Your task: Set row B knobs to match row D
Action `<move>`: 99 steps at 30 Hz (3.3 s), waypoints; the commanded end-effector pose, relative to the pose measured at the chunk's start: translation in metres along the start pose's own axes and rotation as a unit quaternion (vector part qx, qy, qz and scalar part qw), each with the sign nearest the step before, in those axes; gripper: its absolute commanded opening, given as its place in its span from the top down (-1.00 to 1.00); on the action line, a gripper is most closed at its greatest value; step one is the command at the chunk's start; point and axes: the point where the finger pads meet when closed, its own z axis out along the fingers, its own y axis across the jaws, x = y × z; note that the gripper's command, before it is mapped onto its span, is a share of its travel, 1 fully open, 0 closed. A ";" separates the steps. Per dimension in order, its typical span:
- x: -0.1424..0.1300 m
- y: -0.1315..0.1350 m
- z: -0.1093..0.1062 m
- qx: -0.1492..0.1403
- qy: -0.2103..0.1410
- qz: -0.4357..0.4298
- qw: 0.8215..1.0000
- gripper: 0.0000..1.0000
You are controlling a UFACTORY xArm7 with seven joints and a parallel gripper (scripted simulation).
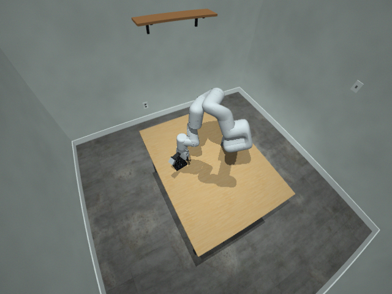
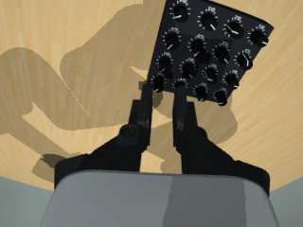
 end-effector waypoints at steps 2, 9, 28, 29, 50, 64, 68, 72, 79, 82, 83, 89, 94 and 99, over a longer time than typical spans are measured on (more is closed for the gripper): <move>0.000 0.001 -0.001 -0.001 0.000 0.000 1.000 0.61; 0.000 0.001 -0.001 -0.001 0.000 0.000 1.000 0.61; 0.000 0.001 0.000 -0.001 0.000 0.000 1.000 0.61; 0.000 0.001 0.000 -0.001 0.000 0.000 1.000 0.61; 0.000 0.001 0.015 -0.001 0.000 0.000 1.000 0.61; 0.000 0.002 0.030 -0.001 0.000 0.000 1.000 0.61; 0.000 0.002 0.035 -0.001 0.000 0.000 1.000 0.61; 0.000 0.002 0.037 -0.001 0.000 0.000 1.000 0.61; 0.000 0.002 0.041 -0.001 0.000 0.000 1.000 0.61; 0.000 0.002 0.042 -0.001 0.000 0.000 1.000 0.61; 0.000 0.002 0.042 -0.001 0.000 0.000 1.000 0.61; 0.000 0.002 0.042 -0.001 0.000 0.000 1.000 0.61; 0.000 0.002 0.042 -0.001 0.000 0.000 1.000 0.61; 0.000 0.002 0.042 -0.001 0.000 0.000 1.000 0.61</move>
